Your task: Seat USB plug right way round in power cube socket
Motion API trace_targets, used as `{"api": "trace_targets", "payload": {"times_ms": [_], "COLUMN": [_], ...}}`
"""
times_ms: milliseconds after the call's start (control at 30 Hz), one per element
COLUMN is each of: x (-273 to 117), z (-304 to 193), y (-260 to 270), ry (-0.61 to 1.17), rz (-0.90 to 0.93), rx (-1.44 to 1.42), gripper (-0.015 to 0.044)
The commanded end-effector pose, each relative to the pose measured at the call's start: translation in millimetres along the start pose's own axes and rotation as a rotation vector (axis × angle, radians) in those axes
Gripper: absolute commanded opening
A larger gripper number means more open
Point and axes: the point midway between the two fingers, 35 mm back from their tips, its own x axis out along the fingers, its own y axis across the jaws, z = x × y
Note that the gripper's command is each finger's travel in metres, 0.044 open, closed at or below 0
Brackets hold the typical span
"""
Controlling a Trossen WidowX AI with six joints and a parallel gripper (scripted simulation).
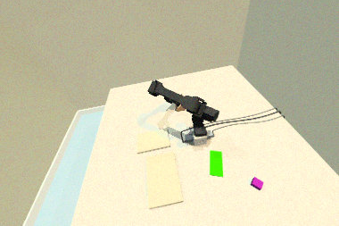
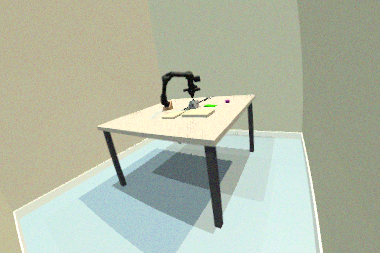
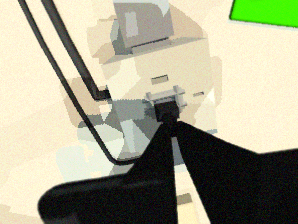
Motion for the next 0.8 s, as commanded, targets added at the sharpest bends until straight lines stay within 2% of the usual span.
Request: {"api": "trace_targets", "payload": {"times_ms": [0,767], "x": [-0.2,-9.6], "z": [0.0,0.1], "y": [-0.1,0.1], "ry": [0.0,0.0], "rz": [-0.001,0.0], "rx": [0.0,0.0], "gripper": [0.0,0.0]}}
